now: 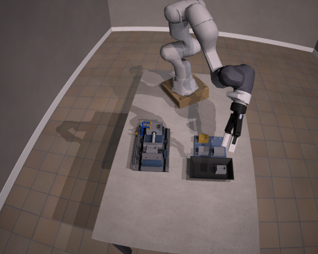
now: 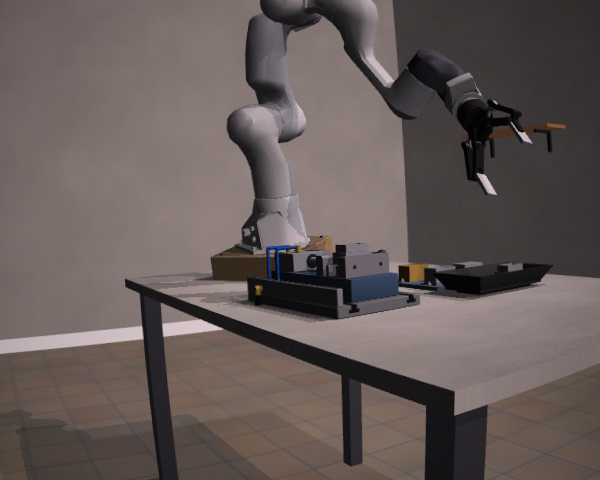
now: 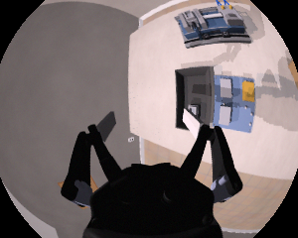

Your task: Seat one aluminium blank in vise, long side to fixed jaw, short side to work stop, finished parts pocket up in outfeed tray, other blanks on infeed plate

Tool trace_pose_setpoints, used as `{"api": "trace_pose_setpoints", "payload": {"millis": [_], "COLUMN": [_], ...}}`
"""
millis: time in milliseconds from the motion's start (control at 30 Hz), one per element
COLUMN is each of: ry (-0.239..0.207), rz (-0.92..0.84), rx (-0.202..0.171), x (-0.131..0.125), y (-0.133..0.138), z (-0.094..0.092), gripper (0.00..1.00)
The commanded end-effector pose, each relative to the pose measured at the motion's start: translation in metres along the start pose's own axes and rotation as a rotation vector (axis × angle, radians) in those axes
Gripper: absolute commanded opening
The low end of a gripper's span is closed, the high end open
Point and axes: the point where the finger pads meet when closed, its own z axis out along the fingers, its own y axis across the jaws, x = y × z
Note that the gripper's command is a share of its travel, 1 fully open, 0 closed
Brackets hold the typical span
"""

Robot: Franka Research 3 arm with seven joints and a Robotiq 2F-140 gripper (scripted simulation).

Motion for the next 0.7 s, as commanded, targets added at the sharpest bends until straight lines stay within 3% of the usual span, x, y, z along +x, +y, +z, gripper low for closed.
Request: {"api": "trace_pose_setpoints", "payload": {"millis": [0,100,133,367,400,533,567,667], "ry": [0.021,0.021,0.019,0.019,0.008,0.008,-0.012,-0.012], "rz": [-0.094,-0.094,-0.096,-0.096,-0.099,-0.099,-0.103,-0.103], "rx": [-0.080,-0.080,-0.168,-0.168,-0.260,-0.260,-0.350,-0.350], "x": [0.001,0.001,-0.002,-0.002,-0.006,-0.006,-0.013,-0.013], "y": [0.012,0.012,0.032,0.032,0.052,0.052,0.072,0.072], "z": [-0.006,-0.006,-0.014,-0.014,-0.024,-0.024,-0.036,-0.036], "gripper": [1.00,1.00,1.00,1.00,1.00,1.00,1.00,1.00]}}
